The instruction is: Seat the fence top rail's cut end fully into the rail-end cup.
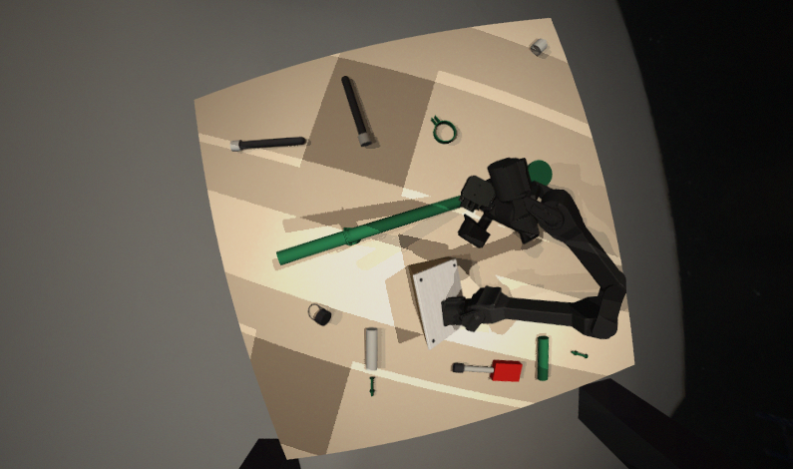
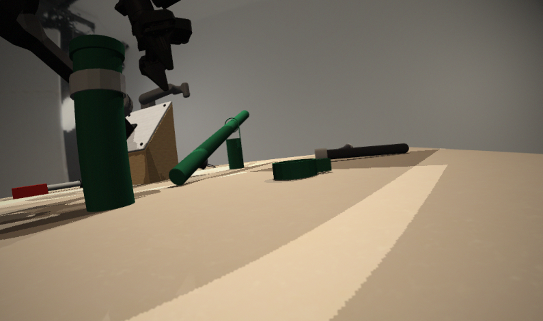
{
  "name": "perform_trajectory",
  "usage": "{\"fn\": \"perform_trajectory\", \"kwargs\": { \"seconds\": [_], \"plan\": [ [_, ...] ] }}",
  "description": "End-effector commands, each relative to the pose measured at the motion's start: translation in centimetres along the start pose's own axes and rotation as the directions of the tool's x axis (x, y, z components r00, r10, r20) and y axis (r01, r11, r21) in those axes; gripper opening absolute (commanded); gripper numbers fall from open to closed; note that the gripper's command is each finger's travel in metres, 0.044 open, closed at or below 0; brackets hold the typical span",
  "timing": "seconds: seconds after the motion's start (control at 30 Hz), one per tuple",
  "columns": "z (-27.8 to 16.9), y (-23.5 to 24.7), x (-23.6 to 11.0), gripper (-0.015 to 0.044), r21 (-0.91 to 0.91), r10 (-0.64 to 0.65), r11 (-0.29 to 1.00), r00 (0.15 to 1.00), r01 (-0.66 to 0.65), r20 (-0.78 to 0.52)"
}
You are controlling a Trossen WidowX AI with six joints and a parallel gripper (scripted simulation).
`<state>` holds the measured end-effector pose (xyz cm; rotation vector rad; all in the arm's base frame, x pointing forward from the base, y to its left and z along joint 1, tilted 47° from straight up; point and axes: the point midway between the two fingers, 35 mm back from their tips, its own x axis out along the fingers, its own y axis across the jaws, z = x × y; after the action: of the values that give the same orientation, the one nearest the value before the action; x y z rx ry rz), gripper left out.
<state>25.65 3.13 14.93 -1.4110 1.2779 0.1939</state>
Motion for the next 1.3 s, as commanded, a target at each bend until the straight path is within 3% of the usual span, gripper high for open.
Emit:
{"fn": "perform_trajectory", "kwargs": {
  "seconds": [0.0,0.37,0.7,1.27],
  "plan": [
    [-5.3,-3.6,-1.4,0.044,-0.48,0.058,0.877,0.991,0.007,0.121],
    [-8.9,-5.0,-2.3,0.044,-0.781,0.047,0.613,0.982,0.117,0.183],
    [-11.2,-5.7,-3.2,0.044,-0.948,0.018,0.242,0.976,0.205,0.216],
    [-11.2,-5.7,-3.3,0.044,-0.951,0.018,0.232,0.976,0.206,0.216]
  ]
}}
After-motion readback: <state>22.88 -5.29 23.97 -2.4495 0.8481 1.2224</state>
